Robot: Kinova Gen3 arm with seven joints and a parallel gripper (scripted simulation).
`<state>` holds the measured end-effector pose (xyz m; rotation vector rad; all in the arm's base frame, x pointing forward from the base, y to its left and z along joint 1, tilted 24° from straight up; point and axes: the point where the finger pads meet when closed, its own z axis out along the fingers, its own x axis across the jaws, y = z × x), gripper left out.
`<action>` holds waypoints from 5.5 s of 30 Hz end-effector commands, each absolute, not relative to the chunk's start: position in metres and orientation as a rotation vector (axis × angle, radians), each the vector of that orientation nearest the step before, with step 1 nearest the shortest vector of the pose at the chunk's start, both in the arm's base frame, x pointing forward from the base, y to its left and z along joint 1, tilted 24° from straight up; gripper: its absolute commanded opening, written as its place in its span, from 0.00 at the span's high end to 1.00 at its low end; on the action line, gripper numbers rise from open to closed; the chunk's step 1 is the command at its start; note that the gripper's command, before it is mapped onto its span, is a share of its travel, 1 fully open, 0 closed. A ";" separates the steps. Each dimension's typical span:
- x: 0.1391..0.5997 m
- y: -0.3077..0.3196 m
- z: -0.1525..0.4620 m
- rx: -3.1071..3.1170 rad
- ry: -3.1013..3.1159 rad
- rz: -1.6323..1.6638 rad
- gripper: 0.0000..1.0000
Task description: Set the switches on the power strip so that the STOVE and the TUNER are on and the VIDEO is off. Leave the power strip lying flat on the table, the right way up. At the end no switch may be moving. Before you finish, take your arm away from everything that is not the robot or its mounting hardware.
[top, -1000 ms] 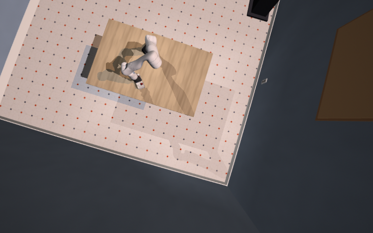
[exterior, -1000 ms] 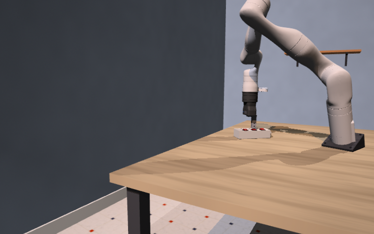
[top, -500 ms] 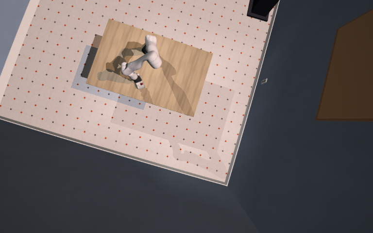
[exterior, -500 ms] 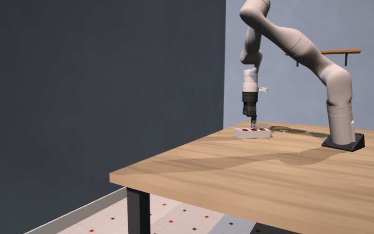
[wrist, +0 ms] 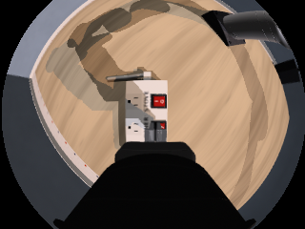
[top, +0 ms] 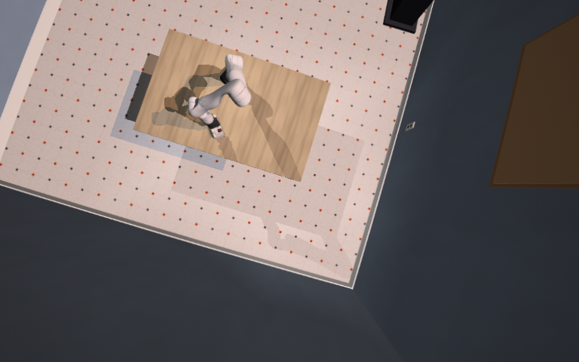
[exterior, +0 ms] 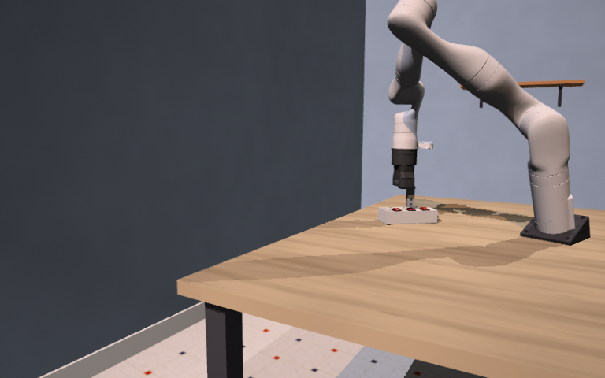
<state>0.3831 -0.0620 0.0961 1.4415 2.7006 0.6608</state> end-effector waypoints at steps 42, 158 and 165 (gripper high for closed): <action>0.385 -0.060 0.090 1.442 2.700 0.661 1.00; 0.337 -0.101 0.121 1.442 2.700 0.661 1.00; 0.337 -0.101 0.121 1.442 2.700 0.661 1.00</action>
